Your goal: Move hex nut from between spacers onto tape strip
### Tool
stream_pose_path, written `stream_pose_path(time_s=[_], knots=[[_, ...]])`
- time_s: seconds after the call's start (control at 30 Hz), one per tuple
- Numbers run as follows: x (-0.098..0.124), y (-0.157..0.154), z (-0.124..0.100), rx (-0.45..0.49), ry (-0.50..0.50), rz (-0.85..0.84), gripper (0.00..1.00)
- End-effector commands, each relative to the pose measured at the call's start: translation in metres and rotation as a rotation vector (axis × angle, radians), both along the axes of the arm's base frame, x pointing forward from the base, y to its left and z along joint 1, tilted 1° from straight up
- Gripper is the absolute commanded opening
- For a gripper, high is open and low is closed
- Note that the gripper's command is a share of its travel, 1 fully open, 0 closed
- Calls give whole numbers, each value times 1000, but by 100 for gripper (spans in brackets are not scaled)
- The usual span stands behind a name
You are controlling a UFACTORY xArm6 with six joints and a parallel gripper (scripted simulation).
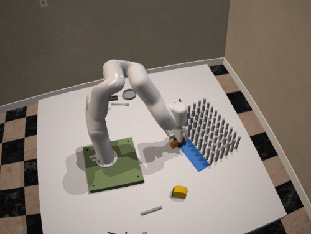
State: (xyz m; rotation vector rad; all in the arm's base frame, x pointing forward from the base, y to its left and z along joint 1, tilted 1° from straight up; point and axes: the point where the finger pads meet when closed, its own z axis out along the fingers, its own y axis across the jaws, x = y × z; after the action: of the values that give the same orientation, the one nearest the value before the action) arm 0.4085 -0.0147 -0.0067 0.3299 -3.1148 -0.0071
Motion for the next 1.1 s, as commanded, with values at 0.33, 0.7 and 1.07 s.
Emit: stream_pose_path(time_s=[0.33, 0.7, 1.07], knots=[[2, 0, -2, 0, -4, 0, 0], [1, 0, -2, 0, -4, 0, 0], [-1, 0, -2, 0, -4, 0, 0]])
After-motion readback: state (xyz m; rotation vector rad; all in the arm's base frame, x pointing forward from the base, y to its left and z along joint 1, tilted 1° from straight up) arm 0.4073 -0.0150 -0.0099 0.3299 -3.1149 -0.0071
